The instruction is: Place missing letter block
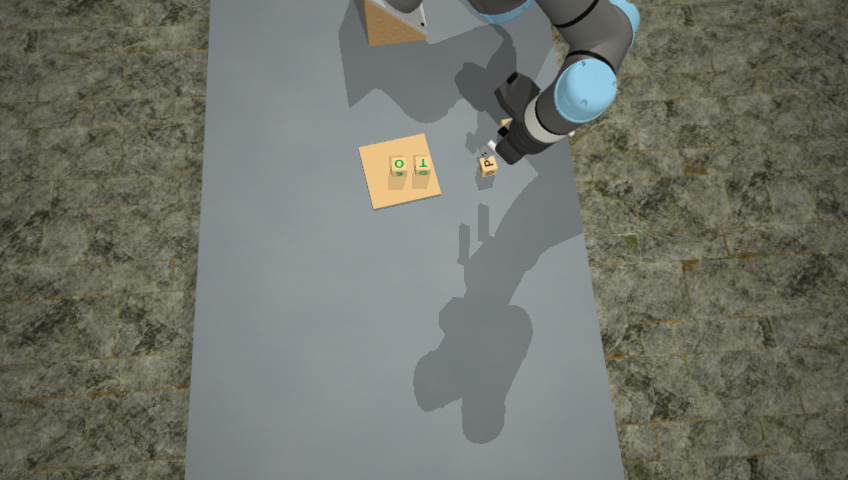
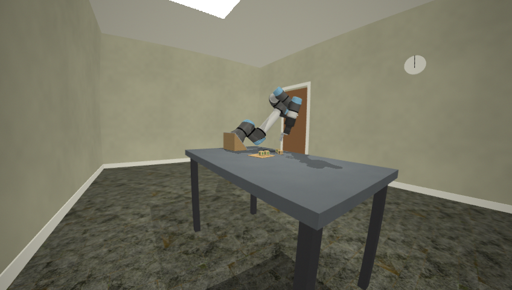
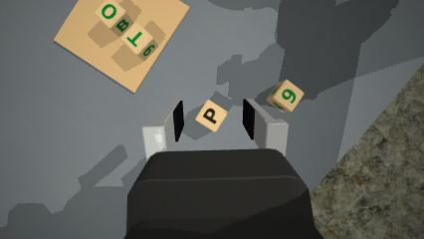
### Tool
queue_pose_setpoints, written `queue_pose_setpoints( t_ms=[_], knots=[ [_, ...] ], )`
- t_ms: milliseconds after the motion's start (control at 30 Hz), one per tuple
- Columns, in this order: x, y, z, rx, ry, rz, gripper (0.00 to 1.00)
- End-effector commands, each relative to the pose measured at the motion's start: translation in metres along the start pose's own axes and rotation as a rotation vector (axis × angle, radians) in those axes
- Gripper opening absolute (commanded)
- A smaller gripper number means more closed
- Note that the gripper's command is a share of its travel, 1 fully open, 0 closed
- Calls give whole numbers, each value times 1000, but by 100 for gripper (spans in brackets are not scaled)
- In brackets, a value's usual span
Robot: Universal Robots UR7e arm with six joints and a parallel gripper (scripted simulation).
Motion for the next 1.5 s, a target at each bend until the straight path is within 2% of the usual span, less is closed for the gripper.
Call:
queue_pose_setpoints(
  t_ms=[0,1333,1400,1467],
  knots=[
    [-1,0,1,-1,1,1,100],
    [-1,0,0,-1,1,1,100],
    [-13,7,-1,-1,2,0,100],
    [-40,25,-6,0,4,0,100]
  ],
)
Point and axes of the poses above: the point where the finger pads meet when closed, its own z axis back along the fingers, its own x axis across the jaws, y = z × x, the point moved 3 cm from there along z, back along the fingers, and after that the axes turned 9 degrees about -z, right-handed, at the moved point
